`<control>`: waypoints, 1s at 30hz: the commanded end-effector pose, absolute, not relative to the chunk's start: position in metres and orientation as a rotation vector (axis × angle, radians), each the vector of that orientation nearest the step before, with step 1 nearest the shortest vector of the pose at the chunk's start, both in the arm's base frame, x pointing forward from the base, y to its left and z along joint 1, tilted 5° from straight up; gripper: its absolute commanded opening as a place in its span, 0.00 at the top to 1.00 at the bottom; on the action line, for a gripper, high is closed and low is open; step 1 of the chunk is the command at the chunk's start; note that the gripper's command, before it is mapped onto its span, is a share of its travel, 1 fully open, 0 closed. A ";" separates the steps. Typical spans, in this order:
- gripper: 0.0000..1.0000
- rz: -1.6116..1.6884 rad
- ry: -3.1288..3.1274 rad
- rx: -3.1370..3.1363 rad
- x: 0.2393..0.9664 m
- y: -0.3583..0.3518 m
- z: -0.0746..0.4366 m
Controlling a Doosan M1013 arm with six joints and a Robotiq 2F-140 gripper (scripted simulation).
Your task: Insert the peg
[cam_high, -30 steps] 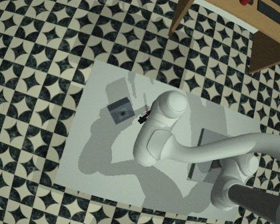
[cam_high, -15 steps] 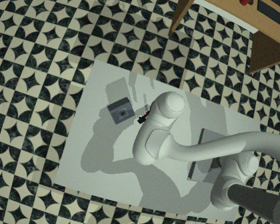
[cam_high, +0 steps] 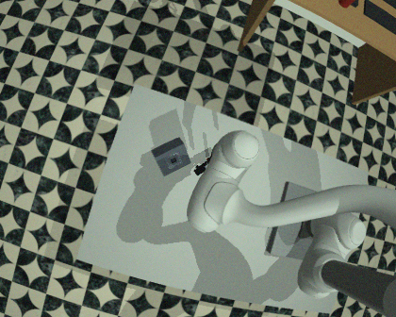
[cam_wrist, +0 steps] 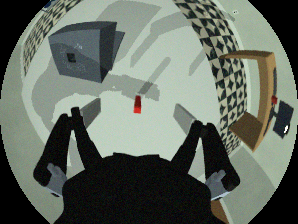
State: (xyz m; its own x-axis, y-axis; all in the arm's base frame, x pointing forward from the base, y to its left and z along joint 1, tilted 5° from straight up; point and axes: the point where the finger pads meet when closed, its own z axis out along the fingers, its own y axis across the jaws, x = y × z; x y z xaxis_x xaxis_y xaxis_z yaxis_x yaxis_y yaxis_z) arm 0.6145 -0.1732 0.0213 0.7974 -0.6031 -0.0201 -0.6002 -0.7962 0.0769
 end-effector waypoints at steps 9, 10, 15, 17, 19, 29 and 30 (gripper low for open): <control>0.14 -0.067 -0.977 2.915 0.615 -0.173 0.021; 0.16 -0.067 -0.977 2.915 0.615 -0.173 0.021; 0.21 -0.067 -0.977 2.915 0.615 -0.173 0.021; 0.25 -0.067 -0.977 2.915 0.615 -0.173 0.021; 0.29 -0.067 -0.977 2.915 0.615 -0.173 0.021; 0.46 -0.067 -0.977 2.915 0.615 -0.173 0.021; 0.46 -0.067 -0.977 2.915 0.615 -0.173 0.021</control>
